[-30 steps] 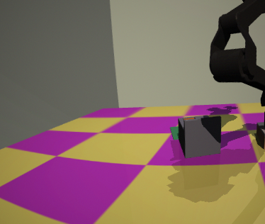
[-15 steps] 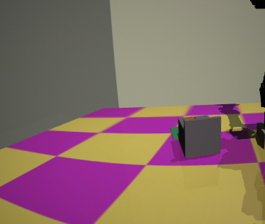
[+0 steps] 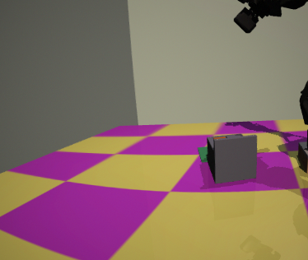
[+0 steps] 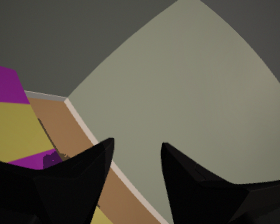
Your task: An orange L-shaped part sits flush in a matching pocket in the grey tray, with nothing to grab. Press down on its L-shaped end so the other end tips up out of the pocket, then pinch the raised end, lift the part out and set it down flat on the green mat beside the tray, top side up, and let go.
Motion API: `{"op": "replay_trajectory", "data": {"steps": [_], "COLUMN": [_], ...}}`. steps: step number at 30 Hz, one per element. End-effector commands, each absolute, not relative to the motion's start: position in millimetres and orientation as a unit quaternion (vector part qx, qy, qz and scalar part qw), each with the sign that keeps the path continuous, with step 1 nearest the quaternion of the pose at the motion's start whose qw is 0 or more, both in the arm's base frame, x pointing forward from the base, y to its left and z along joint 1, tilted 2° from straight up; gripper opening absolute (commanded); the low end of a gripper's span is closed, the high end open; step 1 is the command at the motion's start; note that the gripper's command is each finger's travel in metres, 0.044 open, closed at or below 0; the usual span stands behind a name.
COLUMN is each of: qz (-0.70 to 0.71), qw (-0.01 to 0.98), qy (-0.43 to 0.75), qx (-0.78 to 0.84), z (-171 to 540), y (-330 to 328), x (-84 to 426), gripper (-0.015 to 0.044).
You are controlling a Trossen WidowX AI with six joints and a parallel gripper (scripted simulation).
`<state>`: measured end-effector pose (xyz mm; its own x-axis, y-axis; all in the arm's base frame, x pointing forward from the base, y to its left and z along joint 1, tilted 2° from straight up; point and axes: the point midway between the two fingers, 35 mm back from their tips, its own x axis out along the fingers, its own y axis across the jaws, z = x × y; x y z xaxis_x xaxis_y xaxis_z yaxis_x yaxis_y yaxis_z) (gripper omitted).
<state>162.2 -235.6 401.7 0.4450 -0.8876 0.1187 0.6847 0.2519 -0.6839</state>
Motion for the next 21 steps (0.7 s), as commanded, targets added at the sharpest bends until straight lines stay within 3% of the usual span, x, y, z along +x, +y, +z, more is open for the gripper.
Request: {"op": "replay_trajectory", "data": {"steps": [1, 6, 11, 21], "qz": [-0.382, -0.23, -0.086, 0.107], "qw": [0.855, 0.907, 0.908, 0.775], "qy": [0.192, 0.272, 0.374, 0.608], "qx": [-0.293, -0.226, -0.17, -0.137], "z": [356, 296, 239, 158], "y": [-210, -153, -77, 63], "x": [224, 278, 300, 245], "gripper": [0.018, 0.018, 0.018, 0.018]}}
